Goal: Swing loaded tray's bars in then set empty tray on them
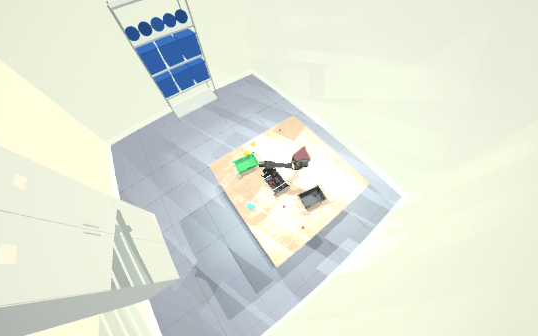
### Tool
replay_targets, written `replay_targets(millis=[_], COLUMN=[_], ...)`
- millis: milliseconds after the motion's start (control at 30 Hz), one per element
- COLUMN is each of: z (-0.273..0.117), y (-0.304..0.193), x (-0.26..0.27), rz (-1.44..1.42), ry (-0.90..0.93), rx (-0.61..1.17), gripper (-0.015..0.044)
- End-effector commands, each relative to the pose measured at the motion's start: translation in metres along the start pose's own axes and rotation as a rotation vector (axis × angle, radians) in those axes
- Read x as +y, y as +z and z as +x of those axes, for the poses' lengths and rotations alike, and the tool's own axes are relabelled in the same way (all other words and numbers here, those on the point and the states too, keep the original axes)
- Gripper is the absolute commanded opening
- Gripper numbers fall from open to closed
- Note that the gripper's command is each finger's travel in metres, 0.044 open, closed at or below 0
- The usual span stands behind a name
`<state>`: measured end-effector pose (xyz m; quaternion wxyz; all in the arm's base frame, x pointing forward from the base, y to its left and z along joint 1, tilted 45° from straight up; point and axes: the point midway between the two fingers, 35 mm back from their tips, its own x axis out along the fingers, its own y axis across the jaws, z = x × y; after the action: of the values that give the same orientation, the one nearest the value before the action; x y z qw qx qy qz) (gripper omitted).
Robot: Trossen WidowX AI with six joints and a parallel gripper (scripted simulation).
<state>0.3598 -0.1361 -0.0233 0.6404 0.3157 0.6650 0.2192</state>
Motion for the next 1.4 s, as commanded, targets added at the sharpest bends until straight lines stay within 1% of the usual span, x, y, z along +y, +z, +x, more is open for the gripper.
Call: replay_targets(millis=[0, 67, 100, 133, 233, 367, 533, 700, 867, 1033, 1167, 1233, 1367], z=[-0.014, -0.029, -0.009, -0.010, -0.016, -0.020, -0.019, -0.016, -0.012, -0.008, -0.007, -0.006, -0.006], y=[0.001, 0.001, 0.000, 0.001, 0.002, -0.007, -0.032, -0.067, -0.112, -0.167, -0.211, -0.220, -0.221], x=[-0.001, -0.001, 0.004, 0.012, 0.062, 0.126, 0.198, 0.254, 0.302, 0.339, 0.357, 0.359, 0.359], rz=[-0.004, -0.004, -0.018, -0.071, -0.379, -0.796, -1.266, -1.683, -2.115, -2.571, -2.914, -2.982, -2.984], ry=[-0.005, -0.006, 0.001, -0.003, -0.028, -0.054, -0.067, -0.066, -0.061, -0.041, -0.005, 0.004, 0.004], rx=[-0.005, -0.005, 0.008, 0.007, 0.002, 0.001, 0.015, 0.026, 0.026, 0.011, -0.012, -0.019, -0.019], gripper=[0.0263, 0.0315, 0.0341, 0.0368, 0.0440, 0.0440, 0.0440, 0.0440, 0.0440, 0.0440, 0.0440, 0.0440, 0.0440])
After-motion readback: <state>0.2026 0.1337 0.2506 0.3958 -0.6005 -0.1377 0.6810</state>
